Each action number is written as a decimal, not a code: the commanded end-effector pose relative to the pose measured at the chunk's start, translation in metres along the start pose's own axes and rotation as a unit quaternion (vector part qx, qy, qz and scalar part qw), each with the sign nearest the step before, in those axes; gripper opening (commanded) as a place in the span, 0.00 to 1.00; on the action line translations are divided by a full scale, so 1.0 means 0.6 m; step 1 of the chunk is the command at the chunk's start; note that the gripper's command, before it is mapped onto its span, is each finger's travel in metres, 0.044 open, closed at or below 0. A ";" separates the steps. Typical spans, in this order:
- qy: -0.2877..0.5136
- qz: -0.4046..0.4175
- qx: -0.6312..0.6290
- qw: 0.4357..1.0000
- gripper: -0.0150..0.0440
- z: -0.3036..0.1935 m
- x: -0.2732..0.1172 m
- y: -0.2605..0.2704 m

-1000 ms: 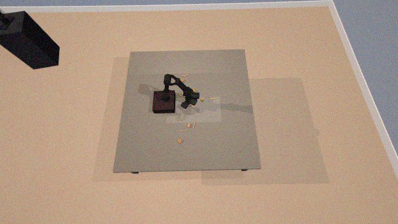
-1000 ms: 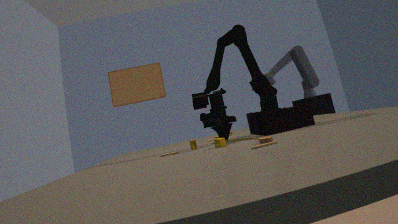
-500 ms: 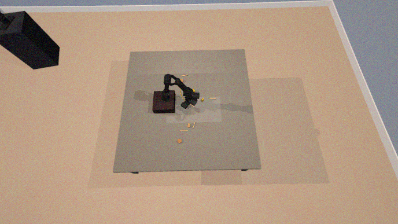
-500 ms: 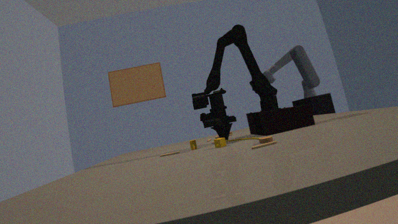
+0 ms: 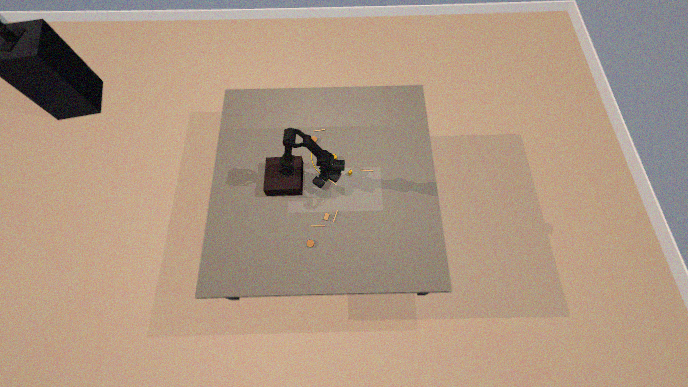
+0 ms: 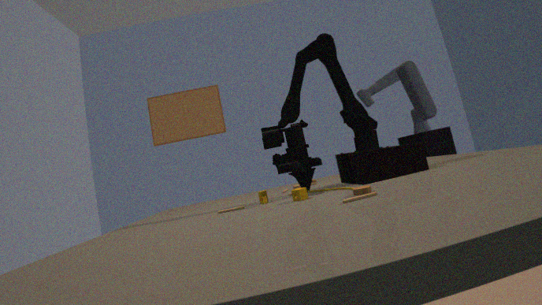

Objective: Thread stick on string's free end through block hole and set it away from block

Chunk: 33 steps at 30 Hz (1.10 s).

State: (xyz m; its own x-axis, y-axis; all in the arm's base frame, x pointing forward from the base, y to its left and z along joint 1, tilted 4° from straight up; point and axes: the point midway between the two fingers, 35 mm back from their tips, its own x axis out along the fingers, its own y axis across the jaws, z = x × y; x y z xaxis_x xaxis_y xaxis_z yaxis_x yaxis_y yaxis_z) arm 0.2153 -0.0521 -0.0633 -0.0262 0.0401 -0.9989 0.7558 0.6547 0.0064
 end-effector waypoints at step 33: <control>-0.002 0.001 0.000 1.000 0.25 0.004 -0.077 0.003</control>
State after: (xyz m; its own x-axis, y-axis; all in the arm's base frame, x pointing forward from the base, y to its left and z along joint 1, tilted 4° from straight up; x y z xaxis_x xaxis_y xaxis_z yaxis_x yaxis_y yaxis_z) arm 0.2166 -0.0536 -0.0246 -0.0342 0.0424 -0.9985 0.7589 0.6512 0.0017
